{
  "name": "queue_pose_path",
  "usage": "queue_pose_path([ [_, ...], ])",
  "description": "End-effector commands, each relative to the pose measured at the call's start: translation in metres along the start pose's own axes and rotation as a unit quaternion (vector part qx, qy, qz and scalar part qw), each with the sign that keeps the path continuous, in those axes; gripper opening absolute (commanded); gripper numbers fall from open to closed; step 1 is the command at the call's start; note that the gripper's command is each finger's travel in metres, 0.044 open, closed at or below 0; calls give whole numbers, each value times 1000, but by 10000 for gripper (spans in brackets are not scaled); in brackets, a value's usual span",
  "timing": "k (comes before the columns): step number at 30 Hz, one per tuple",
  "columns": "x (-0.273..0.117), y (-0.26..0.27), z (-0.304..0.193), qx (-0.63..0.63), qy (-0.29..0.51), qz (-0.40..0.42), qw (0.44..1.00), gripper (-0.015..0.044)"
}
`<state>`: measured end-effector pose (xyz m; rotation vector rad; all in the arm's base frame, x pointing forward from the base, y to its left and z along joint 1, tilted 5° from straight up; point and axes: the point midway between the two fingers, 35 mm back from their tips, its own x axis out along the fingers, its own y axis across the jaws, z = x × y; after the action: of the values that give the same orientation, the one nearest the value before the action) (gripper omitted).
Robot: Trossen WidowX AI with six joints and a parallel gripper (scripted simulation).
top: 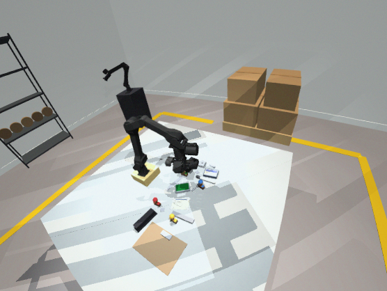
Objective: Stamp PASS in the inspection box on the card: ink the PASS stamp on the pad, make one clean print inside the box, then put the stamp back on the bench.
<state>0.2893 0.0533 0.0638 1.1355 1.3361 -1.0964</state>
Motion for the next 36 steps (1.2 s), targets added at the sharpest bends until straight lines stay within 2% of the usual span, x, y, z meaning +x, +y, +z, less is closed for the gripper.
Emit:
queue_pose_path([
  [1, 0, -7, -24, 1, 4, 1, 1000, 0],
  [9, 1, -10, -32, 1, 4, 1, 1000, 0],
  [36, 45, -8, -33, 1, 4, 1, 1000, 0],
])
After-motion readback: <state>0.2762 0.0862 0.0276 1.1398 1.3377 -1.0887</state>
